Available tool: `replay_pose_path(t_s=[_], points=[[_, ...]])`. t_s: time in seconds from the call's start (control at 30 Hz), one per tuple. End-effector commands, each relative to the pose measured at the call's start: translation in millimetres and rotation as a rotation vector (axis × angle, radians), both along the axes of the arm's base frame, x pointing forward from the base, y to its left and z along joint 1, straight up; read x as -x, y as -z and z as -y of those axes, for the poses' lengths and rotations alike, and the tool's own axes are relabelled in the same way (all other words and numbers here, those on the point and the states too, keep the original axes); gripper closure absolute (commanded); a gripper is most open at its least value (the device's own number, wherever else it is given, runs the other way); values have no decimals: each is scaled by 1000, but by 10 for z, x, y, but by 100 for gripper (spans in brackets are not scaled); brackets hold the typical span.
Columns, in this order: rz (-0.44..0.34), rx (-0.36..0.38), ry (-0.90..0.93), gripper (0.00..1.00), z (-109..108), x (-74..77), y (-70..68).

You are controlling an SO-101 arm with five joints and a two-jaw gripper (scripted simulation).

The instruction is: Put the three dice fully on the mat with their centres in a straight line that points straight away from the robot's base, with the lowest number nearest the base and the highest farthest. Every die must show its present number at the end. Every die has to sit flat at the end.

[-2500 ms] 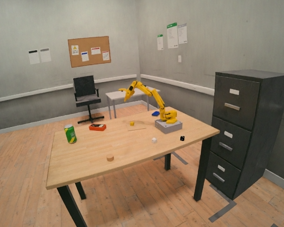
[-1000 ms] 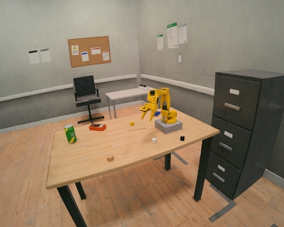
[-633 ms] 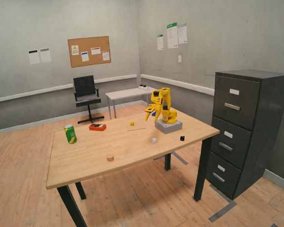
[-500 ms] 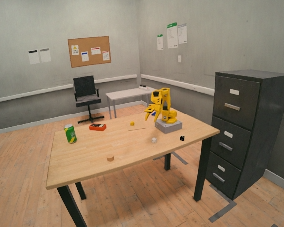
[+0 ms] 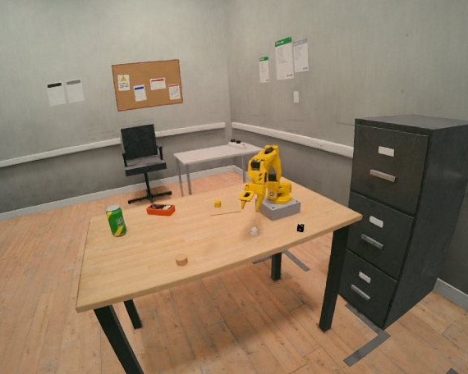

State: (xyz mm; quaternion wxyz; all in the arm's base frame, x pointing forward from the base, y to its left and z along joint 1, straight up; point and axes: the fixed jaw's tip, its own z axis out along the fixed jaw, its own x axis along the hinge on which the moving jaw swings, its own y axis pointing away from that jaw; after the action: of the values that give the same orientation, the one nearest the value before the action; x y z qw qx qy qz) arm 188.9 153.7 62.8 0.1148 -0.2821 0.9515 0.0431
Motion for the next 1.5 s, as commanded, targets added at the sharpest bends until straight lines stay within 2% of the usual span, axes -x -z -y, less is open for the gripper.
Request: replay_pose_path(t_s=[0.0,0.17,0.33,0.5,0.53,1.2,1.47], points=[[-82,60,-1,69,21,63,228],[-182,138,-1,69,93,155,485],[-227,173,-1,69,131,204,594],[-231,175,-1,69,134,208,602],[-198,150,-1,69,114,242,606],[-198,150,-1,69,114,242,609],[-198,150,-1,69,111,238,662]])
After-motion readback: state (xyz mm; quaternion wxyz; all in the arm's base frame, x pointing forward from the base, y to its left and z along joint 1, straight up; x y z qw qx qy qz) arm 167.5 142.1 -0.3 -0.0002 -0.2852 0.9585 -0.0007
